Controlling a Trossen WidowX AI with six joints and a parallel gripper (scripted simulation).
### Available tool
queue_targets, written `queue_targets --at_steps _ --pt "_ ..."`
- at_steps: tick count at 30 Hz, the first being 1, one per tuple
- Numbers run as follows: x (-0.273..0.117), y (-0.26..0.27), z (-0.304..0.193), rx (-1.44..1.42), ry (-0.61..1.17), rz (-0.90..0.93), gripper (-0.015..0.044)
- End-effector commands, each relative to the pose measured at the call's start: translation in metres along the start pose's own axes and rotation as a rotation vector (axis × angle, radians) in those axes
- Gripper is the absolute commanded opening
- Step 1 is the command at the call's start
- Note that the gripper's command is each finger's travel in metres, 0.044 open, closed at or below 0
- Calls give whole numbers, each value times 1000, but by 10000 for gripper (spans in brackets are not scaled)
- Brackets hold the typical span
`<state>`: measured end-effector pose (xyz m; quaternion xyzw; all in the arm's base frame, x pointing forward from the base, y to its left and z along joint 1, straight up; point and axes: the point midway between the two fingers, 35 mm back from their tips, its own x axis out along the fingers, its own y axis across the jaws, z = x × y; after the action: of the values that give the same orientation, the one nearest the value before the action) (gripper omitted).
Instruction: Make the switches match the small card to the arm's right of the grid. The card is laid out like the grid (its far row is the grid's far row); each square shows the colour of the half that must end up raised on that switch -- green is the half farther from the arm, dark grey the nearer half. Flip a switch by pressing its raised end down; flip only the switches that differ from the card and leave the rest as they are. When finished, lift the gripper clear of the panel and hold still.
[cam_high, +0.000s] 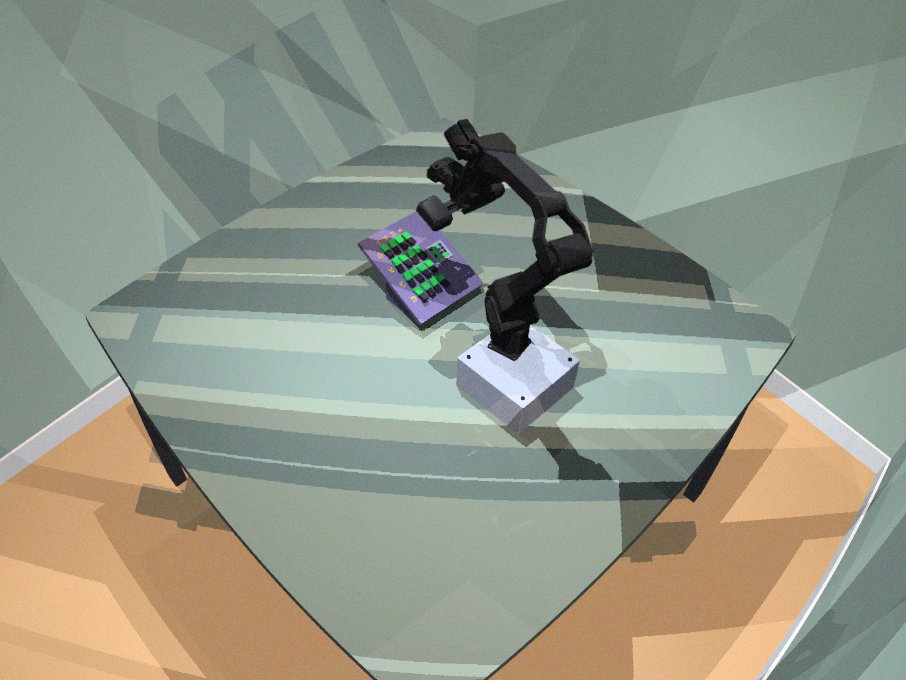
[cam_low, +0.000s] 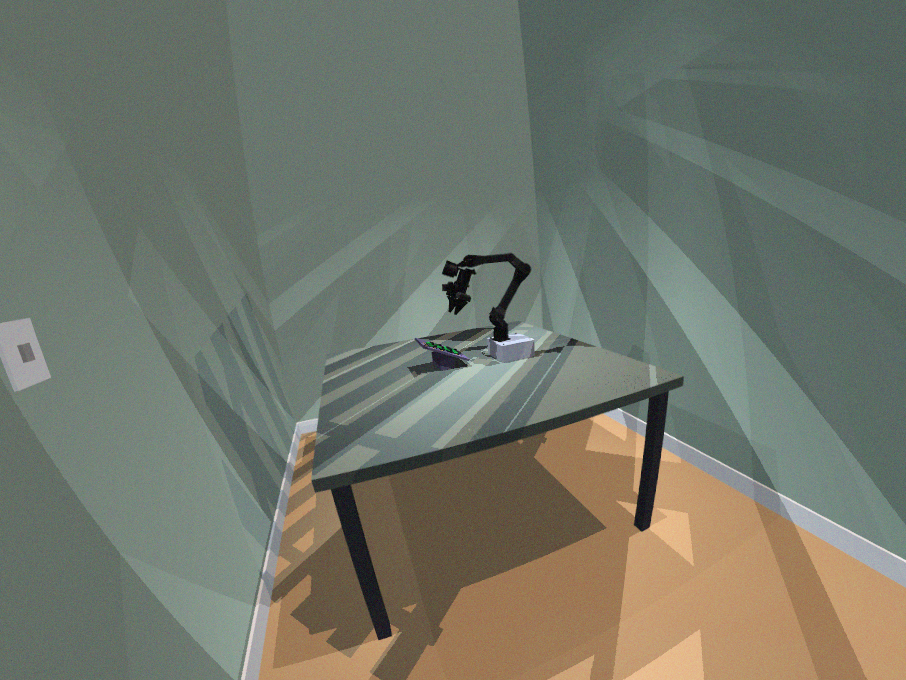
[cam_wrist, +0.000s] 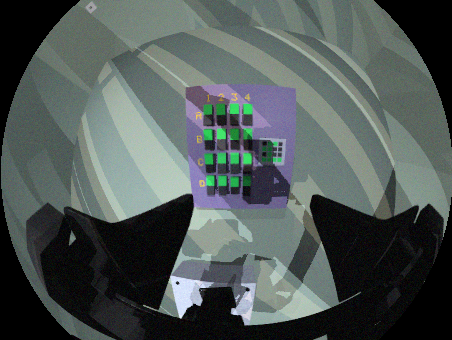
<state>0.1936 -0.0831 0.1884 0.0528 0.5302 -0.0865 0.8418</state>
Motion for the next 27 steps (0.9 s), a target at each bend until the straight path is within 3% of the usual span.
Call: queue_targets --at_steps 1,8,13,15,27 --pt "2 0 1 0 0 0 374" --pt "84 15 46 -1 -17 3 190" --pt "96 18 50 -1 -21 3 59" --pt "117 18 50 -1 -37 3 6" --pt "138 18 49 -1 -46 3 0"
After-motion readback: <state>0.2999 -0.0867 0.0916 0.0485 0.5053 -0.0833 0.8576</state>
